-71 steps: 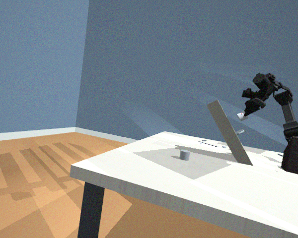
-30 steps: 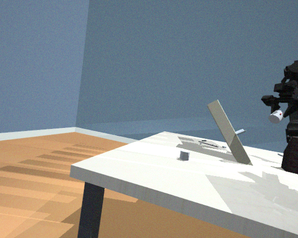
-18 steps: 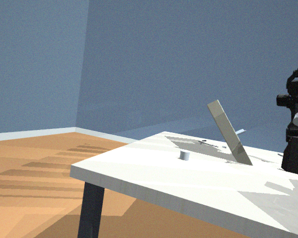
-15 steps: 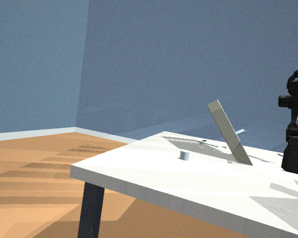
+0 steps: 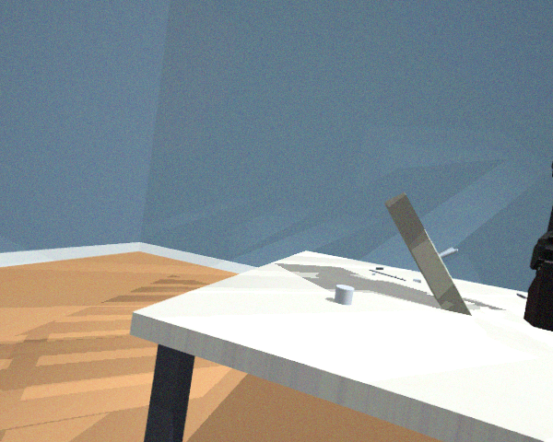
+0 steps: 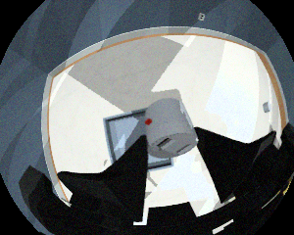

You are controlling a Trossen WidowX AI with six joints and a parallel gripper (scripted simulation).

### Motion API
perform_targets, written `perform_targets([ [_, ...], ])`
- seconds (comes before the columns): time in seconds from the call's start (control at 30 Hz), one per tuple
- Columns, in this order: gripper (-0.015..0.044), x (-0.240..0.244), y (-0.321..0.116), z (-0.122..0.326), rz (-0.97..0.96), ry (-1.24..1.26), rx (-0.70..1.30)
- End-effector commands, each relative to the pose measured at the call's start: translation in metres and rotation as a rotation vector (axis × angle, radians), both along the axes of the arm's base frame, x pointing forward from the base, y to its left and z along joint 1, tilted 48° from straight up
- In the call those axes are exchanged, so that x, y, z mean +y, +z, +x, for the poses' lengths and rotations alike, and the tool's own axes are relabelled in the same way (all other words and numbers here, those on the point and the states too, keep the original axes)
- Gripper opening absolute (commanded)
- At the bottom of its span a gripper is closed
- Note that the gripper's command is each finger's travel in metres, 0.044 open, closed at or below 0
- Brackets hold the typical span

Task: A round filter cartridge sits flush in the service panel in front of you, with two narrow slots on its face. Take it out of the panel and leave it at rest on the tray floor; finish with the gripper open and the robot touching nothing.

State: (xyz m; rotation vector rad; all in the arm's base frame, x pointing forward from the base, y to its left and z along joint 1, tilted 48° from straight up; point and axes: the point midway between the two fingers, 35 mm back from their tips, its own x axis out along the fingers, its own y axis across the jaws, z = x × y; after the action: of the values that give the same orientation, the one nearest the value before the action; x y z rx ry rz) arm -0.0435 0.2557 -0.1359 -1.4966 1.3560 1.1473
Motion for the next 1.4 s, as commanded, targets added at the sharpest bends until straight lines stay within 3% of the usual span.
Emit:
perform_targets([
  [0.0, 0.0000, -0.017, -0.011, -0.018, -0.006, 0.057, 0.060],
  [0.27, 0.0000, -0.059, -0.029, -0.050, -0.030, 0.173, 0.182],
  [0.97, 0.0000, -0.115, -0.081, -0.046, -0.032, 0.176, 0.186],
  [1.37, 0.0315, -0.114, -0.079, -0.045, -0.042, 0.180, 0.181],
])
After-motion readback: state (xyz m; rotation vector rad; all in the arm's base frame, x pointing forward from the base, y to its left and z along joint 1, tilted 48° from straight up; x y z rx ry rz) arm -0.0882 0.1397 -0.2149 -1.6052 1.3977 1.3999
